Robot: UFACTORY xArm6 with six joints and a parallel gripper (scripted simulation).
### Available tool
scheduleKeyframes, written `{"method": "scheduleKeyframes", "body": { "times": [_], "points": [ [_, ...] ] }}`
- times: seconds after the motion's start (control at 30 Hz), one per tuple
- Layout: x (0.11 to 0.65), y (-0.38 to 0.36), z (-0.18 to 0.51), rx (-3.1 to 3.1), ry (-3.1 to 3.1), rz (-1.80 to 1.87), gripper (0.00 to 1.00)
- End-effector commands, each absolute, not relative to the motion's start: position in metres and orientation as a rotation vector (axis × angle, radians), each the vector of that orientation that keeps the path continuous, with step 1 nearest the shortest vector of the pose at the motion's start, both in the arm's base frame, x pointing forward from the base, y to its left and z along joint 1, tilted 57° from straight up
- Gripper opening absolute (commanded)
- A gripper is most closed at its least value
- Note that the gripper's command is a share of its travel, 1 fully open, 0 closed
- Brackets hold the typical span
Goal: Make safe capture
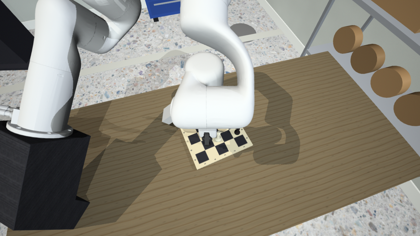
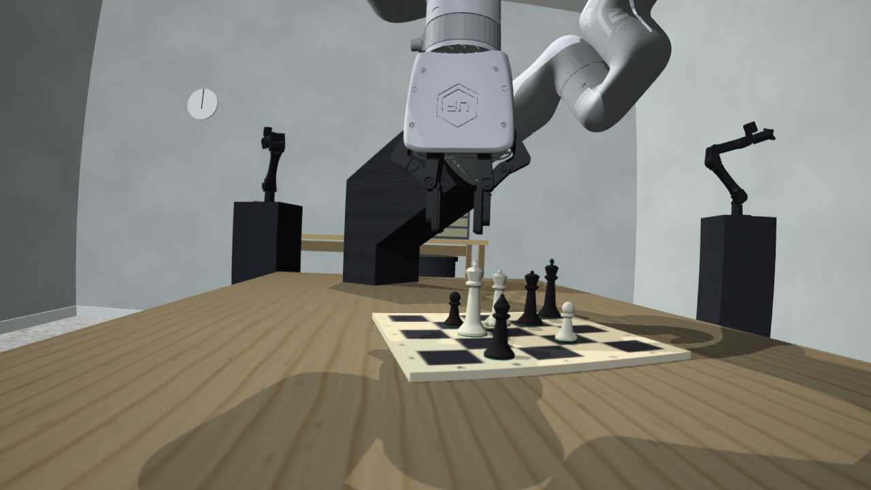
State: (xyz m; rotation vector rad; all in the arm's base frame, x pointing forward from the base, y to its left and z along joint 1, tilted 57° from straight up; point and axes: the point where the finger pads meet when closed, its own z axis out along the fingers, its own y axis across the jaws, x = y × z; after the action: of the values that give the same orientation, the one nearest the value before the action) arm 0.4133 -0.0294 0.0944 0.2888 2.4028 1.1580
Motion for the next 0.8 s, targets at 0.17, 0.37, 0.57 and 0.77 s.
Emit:
{"method": "scheduleKeyframes", "body": {
  "times": [0.17,0.37,0.57,0.77],
  "points": [
    [0.417,-0.025,0.091,0.289,2.401,1.156,0.34],
    [0.422,-0.019,0.086,0.289,2.401,1.156,0.34],
    [0.425,-0.015,0.082,0.289,2.401,1.156,0.34],
    [0.429,-0.008,0.077,0.289,2.401,1.156,0.34]
  ]
}}
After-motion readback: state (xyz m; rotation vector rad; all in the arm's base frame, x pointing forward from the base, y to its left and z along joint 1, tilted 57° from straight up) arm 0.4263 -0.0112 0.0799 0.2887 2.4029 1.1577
